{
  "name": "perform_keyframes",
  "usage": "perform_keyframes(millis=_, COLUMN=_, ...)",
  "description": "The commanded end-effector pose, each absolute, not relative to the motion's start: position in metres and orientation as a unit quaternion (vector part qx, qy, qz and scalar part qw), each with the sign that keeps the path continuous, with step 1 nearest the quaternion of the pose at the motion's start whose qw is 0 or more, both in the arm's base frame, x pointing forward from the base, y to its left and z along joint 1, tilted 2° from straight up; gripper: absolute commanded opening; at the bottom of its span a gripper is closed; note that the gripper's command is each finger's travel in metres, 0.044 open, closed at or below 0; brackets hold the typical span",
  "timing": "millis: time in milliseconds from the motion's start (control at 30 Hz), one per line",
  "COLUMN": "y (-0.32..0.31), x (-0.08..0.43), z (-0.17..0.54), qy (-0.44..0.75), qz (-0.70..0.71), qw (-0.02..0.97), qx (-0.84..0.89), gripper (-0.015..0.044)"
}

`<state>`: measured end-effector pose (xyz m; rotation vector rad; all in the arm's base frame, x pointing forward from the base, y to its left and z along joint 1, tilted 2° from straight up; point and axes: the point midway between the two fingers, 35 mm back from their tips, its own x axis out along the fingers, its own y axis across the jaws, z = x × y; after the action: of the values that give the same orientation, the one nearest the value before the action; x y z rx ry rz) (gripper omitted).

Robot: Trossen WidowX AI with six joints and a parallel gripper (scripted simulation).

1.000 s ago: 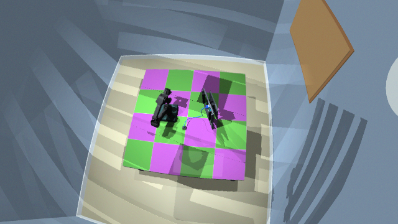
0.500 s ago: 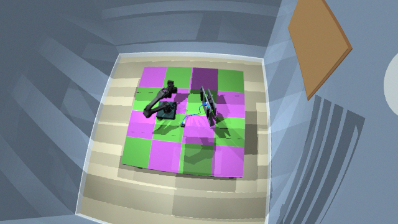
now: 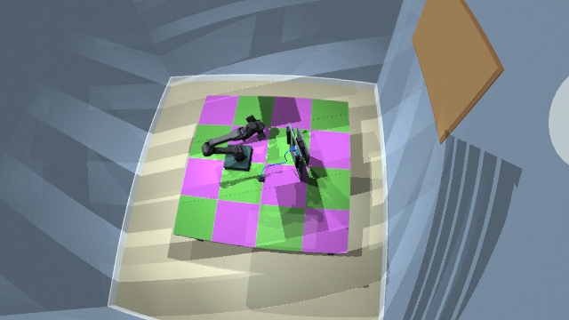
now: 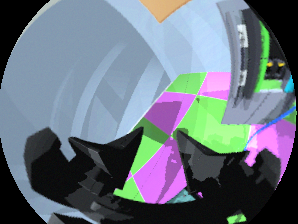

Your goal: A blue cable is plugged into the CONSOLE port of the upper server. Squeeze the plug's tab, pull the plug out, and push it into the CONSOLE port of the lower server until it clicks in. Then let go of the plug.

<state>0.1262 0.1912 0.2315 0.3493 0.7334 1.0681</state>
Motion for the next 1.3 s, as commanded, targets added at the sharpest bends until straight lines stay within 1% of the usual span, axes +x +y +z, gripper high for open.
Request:
perform_keyframes(millis=0, y=0.163, x=0.2, z=0.236, qy=0.144, qz=0.467, qw=0.872, qx=-0.029, gripper=0.0239)
perform_keyframes(millis=200, y=0.131, x=0.239, z=0.245, qy=0.035, qz=0.406, qw=0.896, qx=-0.174, gripper=0.0239)
perform_keyframes(millis=400, y=0.089, x=0.269, z=0.253, qy=-0.048, qz=0.32, qw=0.885, qx=-0.336, gripper=0.0239)
perform_keyframes(millis=600, y=0.041, x=0.29, z=0.261, qy=-0.105, qz=0.217, qw=0.826, qx=-0.51, gripper=0.0239)
perform_keyframes(millis=800, y=-0.008, x=0.299, z=0.268, qy=-0.124, qz=0.109, qw=0.723, qx=-0.671, gripper=0.0239)
perform_keyframes(millis=867, y=-0.015, x=0.3, z=0.269, qy=-0.123, qz=0.095, qw=0.706, qx=-0.691, gripper=0.0239)
perform_keyframes(millis=1267, y=-0.014, x=0.301, z=0.269, qy=-0.124, qz=0.095, qw=0.706, qx=-0.691, gripper=0.0239)
